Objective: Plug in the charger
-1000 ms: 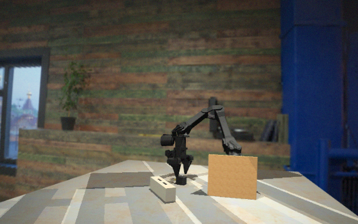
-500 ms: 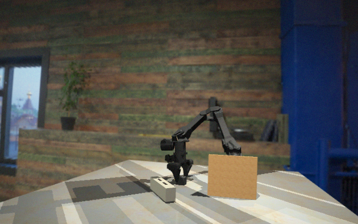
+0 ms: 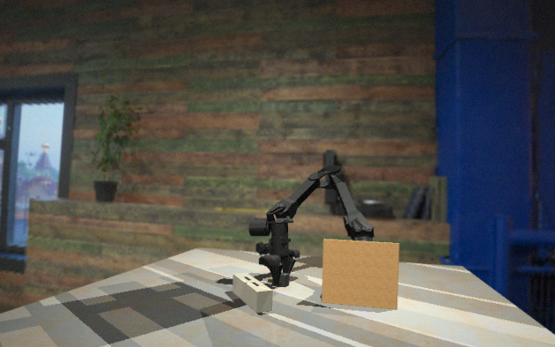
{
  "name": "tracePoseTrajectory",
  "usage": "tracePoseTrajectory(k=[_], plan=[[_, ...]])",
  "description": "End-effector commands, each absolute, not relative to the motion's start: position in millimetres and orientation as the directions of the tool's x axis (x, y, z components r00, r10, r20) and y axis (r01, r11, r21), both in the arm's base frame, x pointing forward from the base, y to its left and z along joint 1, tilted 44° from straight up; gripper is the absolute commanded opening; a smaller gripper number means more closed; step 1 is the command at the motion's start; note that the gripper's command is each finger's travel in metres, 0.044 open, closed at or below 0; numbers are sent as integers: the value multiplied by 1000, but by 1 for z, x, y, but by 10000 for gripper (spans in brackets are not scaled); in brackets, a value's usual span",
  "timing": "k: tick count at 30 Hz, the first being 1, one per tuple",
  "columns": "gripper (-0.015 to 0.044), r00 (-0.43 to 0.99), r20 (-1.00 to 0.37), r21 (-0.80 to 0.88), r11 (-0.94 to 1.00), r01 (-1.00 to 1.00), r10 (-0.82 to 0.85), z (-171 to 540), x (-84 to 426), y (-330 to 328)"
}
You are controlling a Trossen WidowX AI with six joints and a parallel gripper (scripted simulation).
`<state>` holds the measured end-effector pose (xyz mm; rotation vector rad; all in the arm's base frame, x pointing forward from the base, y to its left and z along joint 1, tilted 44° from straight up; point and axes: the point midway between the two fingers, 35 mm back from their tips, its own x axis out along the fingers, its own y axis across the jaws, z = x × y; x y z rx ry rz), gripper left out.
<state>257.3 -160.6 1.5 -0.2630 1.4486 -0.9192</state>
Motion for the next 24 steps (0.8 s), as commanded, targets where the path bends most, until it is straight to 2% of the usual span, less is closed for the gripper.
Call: tracePoseTrajectory(k=[1,4,10,13,24], plan=[[204,-137,-730,-664,647,376,-670,2,258,-161],[125,-137,-730,-664,647,376,-670,2,258,-161],[85,-137,-730,-664,647,376,-670,2,258,-161],[6,-137,-730,-663,647,376,-669,5,258,-158],[0,-140,-729,-666,648,370,-669,35,260,-125]])
